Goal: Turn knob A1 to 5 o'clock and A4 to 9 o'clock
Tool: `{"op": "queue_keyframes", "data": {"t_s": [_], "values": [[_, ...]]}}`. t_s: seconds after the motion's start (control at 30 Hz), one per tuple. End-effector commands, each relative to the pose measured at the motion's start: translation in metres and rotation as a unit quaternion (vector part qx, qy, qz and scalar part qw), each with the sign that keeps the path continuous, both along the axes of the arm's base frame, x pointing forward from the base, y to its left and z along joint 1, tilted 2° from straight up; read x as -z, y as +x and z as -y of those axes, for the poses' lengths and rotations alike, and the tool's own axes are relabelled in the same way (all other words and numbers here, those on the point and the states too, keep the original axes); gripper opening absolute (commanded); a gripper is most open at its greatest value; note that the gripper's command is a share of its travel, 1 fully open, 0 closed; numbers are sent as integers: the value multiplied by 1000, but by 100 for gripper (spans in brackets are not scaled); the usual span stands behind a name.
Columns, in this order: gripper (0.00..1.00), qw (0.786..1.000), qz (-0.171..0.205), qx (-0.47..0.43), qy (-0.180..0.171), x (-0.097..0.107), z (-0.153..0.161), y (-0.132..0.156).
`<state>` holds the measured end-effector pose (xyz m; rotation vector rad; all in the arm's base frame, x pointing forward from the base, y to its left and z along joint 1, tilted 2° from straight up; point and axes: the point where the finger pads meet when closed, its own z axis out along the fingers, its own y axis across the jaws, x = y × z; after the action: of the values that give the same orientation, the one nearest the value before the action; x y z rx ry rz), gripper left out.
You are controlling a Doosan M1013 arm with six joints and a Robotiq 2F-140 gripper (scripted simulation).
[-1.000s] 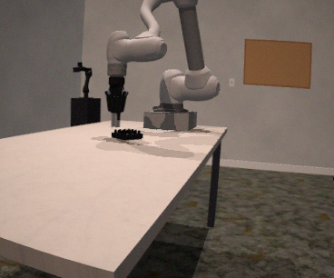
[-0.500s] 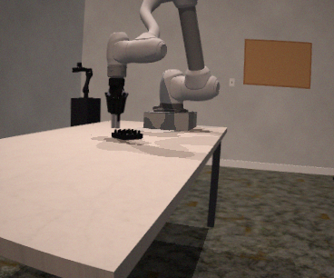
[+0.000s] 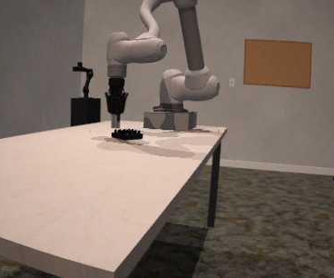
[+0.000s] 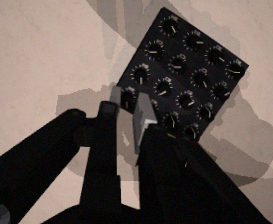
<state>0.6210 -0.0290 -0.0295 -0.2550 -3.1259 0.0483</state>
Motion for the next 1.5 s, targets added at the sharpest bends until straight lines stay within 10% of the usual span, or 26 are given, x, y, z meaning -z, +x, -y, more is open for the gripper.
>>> {"op": "queue_keyframes", "data": {"t_s": [0.0,1.47], "values": [[12,1000,0,0,0,0,0,0],[12,1000,0,0,0,11,0,0]]}}
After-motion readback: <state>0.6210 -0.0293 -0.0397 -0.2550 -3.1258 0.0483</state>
